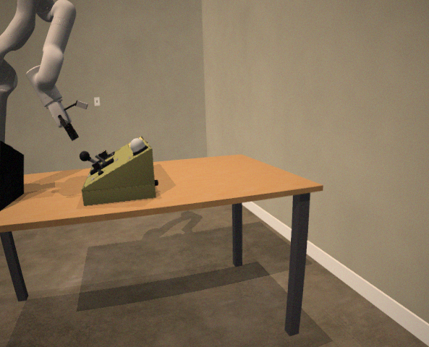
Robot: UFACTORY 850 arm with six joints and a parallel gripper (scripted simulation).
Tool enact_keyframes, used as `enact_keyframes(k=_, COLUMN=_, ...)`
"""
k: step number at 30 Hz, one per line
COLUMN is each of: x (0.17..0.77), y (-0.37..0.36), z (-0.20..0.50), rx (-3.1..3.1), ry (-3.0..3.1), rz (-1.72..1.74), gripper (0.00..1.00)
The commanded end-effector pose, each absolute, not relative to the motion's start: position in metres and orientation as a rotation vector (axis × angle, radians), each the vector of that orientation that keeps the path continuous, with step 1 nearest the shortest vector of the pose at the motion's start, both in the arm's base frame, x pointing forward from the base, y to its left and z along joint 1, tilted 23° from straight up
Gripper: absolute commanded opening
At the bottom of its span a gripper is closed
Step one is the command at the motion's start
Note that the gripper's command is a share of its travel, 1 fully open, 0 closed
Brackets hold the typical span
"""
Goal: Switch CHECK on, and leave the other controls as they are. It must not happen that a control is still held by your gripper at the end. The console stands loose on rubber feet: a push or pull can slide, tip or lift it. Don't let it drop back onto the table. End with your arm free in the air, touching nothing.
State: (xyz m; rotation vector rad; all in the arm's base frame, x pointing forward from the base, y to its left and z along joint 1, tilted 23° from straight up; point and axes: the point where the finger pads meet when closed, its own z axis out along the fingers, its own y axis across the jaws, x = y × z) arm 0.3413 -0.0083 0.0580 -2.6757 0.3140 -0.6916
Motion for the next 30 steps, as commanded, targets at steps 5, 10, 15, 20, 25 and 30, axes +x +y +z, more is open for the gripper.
enact_keyframes(k=5, x=0.344, y=-0.007, z=0.055, rx=-2.675, ry=0.314, rz=-0.693, gripper=0.00)
enact_keyframes(k=10, x=0.347, y=-0.006, z=0.050, rx=-2.675, ry=0.314, rz=-0.693, gripper=0.00)
enact_keyframes(k=15, x=0.351, y=-0.003, z=0.043, rx=-2.675, ry=0.314, rz=-0.693, gripper=0.00)
enact_keyframes(k=20, x=0.358, y=0.001, z=0.031, rx=-2.675, ry=0.314, rz=-0.693, gripper=0.00)
enact_keyframes(k=25, x=0.367, y=0.006, z=0.017, rx=-2.675, ry=0.314, rz=-0.693, gripper=0.00)
enact_keyframes(k=30, x=0.372, y=0.009, z=0.008, rx=-2.675, ry=0.314, rz=-0.693, gripper=0.00)
